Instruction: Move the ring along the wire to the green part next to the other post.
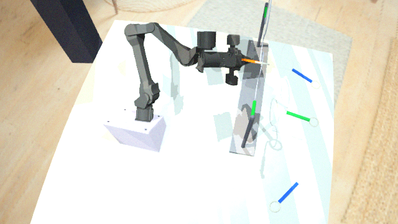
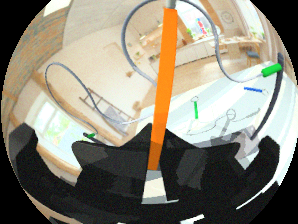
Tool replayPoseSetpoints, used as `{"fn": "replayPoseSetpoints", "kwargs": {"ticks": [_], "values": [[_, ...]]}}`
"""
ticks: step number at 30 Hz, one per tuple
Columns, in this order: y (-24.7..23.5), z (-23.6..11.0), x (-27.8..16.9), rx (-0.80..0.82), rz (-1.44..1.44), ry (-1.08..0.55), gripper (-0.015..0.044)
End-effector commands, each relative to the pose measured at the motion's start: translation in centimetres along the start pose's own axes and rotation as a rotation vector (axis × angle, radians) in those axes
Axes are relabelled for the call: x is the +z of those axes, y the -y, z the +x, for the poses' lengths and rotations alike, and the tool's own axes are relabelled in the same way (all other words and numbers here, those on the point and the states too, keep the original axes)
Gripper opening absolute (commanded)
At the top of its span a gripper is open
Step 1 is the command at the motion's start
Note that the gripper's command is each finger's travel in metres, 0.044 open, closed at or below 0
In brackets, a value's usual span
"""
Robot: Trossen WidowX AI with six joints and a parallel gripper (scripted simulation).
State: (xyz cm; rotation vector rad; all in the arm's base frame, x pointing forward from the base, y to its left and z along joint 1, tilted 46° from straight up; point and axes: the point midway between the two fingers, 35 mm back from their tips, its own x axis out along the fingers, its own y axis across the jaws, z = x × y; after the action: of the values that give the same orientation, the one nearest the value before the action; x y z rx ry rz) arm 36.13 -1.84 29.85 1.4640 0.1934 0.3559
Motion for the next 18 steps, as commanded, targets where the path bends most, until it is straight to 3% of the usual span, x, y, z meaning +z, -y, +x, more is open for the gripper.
{"fn": "replayPoseSetpoints", "kwargs": {"ticks": [1,18], "values": [[-0.2,0.0,0.1,0.033,0.075,0.013,-0.0150],[-2.1,0.1,0.4,0.177,0.331,0.047,-0.0150]]}}
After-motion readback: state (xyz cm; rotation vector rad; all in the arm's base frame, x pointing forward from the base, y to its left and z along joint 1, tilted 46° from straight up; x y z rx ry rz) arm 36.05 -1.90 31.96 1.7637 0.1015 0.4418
